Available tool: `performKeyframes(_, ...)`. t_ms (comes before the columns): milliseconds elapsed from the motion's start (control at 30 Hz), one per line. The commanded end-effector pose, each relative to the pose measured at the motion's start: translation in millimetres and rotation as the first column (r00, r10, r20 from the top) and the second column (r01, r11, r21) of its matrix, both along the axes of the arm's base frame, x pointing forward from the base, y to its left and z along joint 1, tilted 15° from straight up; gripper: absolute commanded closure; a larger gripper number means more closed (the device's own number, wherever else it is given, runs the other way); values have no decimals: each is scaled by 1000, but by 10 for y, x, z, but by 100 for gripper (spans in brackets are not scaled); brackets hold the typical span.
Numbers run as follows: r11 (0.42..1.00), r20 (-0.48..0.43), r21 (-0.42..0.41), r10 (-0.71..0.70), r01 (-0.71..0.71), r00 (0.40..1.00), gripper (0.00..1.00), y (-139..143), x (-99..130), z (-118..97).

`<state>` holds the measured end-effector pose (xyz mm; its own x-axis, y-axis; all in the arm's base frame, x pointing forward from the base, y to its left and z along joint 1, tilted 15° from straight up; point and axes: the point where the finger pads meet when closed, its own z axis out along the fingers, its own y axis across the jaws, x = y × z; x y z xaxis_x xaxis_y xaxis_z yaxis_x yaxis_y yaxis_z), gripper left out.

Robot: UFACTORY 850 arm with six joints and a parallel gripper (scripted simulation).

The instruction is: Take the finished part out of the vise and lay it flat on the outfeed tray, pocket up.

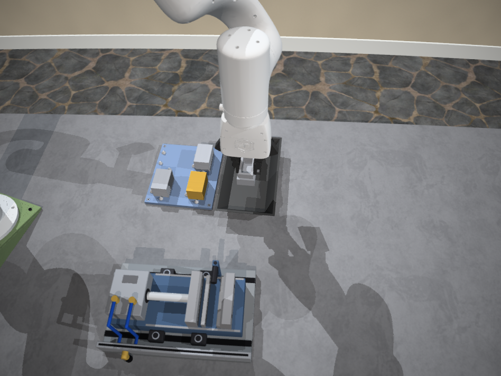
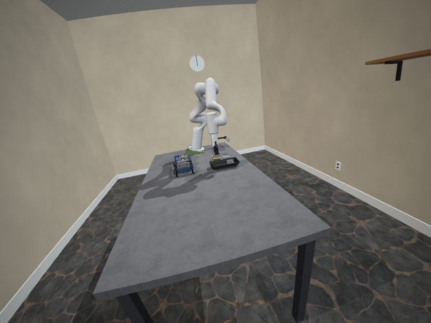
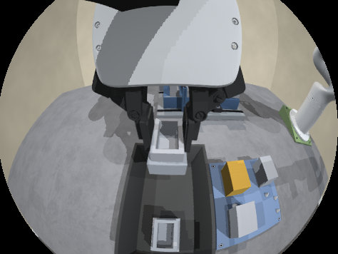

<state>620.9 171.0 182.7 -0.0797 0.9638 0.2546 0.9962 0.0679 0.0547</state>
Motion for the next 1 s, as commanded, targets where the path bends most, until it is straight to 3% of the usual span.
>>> performKeyframes(0,1000,2,0,0,0,1000,100,17,10,-52)
performKeyframes(967,1000,2,0,0,0,1000,100,151,30,-536)
